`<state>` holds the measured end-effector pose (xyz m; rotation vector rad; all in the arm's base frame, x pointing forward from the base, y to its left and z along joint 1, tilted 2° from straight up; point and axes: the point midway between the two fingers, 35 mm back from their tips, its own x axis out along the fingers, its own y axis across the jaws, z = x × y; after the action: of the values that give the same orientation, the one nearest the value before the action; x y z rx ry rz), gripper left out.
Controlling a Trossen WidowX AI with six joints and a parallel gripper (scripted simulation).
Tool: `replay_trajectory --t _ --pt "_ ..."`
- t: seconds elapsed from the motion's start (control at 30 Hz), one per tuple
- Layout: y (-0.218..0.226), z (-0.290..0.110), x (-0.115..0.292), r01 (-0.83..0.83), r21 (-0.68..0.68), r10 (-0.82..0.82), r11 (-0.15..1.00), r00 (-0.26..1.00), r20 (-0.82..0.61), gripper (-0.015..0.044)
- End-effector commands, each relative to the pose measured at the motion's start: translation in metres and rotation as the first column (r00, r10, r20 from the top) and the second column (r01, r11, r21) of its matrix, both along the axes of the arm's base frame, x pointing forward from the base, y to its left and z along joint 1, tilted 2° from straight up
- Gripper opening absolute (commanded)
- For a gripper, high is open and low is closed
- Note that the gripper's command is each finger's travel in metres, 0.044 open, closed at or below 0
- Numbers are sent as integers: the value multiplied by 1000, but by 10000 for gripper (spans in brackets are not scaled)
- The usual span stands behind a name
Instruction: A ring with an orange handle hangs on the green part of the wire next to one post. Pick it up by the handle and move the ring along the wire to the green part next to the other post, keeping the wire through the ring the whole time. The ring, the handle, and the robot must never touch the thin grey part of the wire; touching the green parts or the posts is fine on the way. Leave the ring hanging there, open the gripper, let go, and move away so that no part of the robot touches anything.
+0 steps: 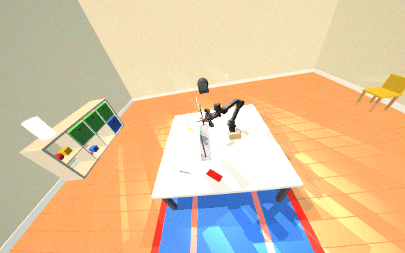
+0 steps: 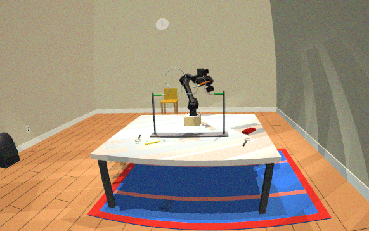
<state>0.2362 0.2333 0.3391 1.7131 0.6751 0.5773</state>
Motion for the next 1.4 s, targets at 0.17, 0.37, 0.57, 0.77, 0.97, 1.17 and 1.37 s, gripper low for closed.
replay_trajectory --t 0.17,0.37,0.57,0.77,0.97,1.17,1.37 --pt "-1 1 -1 -1 -86 3 996 1000 29 -150" --pt "0 -6 -1 5 -195 5 981 999 52 -150" --pt "0 -16 -1 15 -322 11 946 997 80 -150" --pt "-1 -27 -1 30 -451 21 892 994 108 -150" --pt "-4 -38 0 49 -572 35 819 990 134 -150" --pt "-9 -49 1 71 -682 53 728 986 159 -150" --pt "-15 -59 3 96 -776 74 623 981 180 -150"
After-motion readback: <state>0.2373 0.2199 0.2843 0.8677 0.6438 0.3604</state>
